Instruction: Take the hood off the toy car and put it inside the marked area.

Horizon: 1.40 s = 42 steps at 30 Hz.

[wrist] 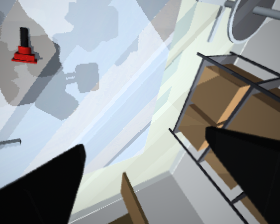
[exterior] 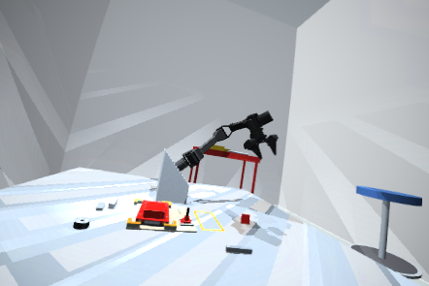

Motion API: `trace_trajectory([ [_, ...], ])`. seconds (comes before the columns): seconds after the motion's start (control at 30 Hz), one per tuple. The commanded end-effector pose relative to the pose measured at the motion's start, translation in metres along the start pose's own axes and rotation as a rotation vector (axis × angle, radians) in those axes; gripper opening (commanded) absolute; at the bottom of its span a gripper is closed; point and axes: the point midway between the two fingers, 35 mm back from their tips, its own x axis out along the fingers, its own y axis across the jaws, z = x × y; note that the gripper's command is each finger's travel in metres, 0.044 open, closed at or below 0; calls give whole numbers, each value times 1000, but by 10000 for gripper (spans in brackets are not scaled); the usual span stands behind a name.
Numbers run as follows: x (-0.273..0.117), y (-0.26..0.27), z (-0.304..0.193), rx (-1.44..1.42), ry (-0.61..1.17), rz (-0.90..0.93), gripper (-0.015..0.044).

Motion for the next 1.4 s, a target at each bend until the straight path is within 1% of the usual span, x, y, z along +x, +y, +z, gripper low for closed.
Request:
trace_trajectory([
  [0.0,8,23,-16,152,14,46,440],
  [0.37,34,134,-69,845,68,217,440],
  [0.73,41,254,-89,1541,177,365,440],
  [1.03,37,358,-77,2141,309,489,440],
  [1.37,24,463,-31,2805,510,637,440],
])
